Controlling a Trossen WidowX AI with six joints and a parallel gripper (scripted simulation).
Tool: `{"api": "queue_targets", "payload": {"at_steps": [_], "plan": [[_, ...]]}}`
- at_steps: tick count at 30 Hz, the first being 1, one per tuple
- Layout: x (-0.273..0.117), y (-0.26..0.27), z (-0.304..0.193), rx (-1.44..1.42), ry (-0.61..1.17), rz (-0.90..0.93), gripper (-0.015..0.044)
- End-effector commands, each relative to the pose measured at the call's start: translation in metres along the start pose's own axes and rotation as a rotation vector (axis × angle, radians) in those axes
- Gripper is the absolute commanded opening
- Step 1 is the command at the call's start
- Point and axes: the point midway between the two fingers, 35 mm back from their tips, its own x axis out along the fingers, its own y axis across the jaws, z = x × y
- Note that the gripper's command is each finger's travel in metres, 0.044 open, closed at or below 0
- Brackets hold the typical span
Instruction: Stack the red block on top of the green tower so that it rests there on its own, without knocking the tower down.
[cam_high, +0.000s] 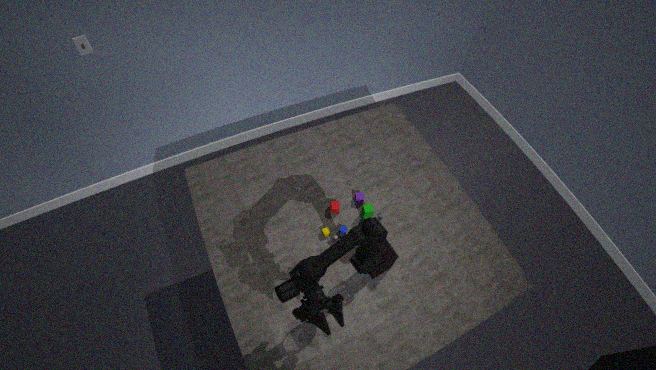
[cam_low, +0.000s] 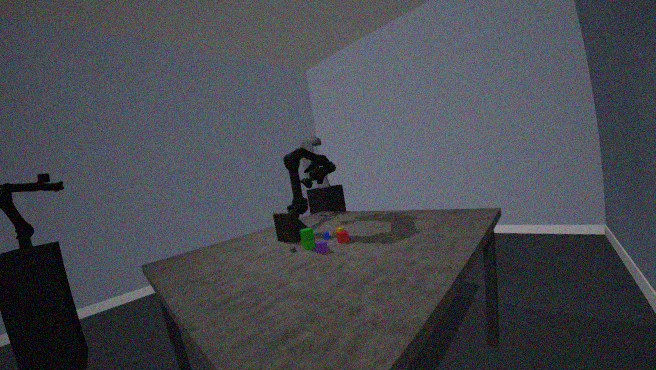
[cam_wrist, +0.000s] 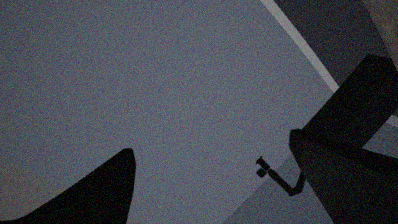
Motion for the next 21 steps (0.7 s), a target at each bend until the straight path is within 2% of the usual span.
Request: {"api": "queue_targets", "payload": {"at_steps": [1,2,11,21], "plan": [[0.000,0.000,0.002,0.001,-0.005,-0.001,0.0426],[-0.001,-0.001,0.006,0.004,-0.021,-0.006,0.0440],[-0.026,-0.023,0.086,0.063,-0.295,-0.087,0.0440],[-0.087,-0.056,0.158,0.142,-0.588,-0.186,0.0440]]}}
